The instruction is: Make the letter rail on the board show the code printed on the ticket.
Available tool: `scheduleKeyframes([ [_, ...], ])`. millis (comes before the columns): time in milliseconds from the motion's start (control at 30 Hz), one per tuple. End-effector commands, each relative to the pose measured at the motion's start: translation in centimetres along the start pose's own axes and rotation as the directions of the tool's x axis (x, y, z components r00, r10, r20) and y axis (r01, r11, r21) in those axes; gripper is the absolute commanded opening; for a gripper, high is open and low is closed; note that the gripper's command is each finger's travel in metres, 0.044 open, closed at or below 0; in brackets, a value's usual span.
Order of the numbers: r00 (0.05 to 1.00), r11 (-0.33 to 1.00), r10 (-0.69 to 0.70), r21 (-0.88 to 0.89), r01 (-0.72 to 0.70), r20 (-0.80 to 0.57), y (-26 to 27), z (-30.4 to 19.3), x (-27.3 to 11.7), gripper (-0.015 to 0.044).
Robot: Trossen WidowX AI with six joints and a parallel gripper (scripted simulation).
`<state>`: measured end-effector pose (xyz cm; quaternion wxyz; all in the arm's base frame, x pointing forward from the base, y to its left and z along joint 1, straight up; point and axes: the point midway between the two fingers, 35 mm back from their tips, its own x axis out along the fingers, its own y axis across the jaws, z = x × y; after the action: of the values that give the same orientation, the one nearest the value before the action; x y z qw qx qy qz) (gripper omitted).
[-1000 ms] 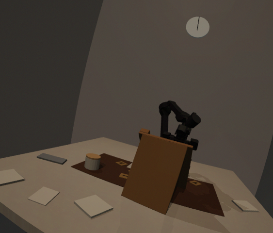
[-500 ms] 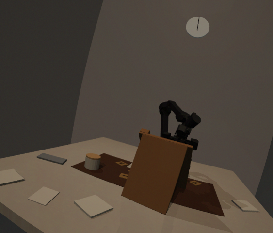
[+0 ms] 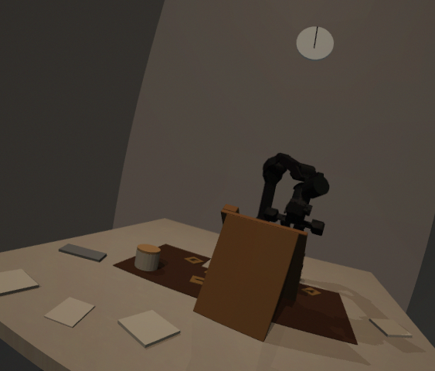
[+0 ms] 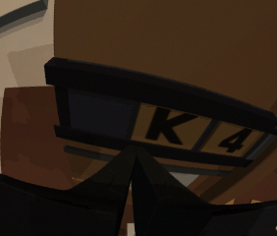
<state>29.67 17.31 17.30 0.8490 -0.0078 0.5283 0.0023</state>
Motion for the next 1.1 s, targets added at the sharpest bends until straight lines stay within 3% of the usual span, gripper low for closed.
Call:
scheduleKeyframes([
  [0,0.986,1.000,0.010,0.023,-0.006,-0.164,0.5,0.5,0.1,0.0000],
  [133,0.965,0.999,0.019,0.042,-0.008,-0.263,0.8,0.8,0.1,0.0000],
  [1067,0.965,0.999,0.018,0.042,-0.008,-0.262,0.7,1.2,1.3,0.0000],
])
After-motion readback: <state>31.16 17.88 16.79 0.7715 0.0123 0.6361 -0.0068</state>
